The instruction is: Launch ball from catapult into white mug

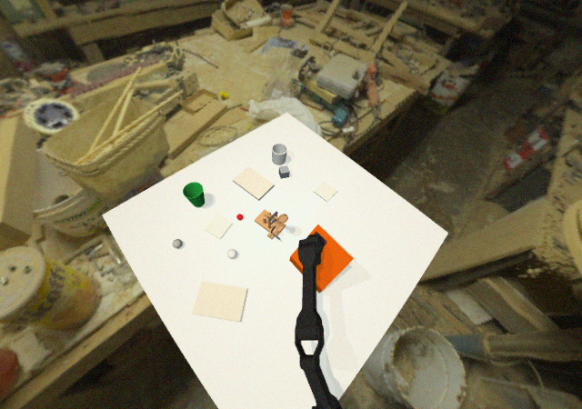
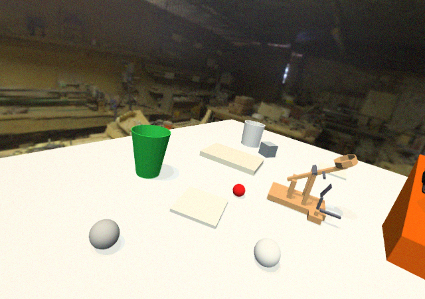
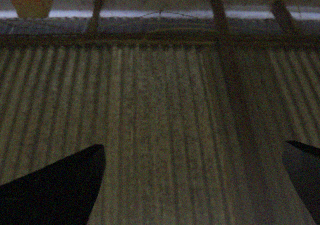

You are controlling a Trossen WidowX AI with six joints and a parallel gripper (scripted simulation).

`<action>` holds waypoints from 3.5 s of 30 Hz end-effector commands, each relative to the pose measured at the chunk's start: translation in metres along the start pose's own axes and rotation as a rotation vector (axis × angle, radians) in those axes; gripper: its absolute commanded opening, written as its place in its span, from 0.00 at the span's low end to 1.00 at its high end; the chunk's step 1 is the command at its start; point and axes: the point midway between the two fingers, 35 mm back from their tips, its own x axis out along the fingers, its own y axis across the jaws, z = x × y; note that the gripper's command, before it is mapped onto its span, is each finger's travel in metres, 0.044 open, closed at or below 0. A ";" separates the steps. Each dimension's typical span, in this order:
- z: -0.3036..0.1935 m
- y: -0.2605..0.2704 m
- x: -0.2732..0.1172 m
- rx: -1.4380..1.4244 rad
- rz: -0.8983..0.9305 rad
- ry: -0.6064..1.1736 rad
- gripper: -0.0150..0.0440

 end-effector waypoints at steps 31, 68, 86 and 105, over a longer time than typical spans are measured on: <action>-0.010 0.137 -0.152 0.387 0.359 -0.293 1.00; -0.119 0.237 -0.377 0.834 1.069 -0.407 1.00; -0.203 0.238 -0.486 0.985 1.491 -0.288 1.00; -0.285 0.202 -0.576 1.105 1.888 -0.041 1.00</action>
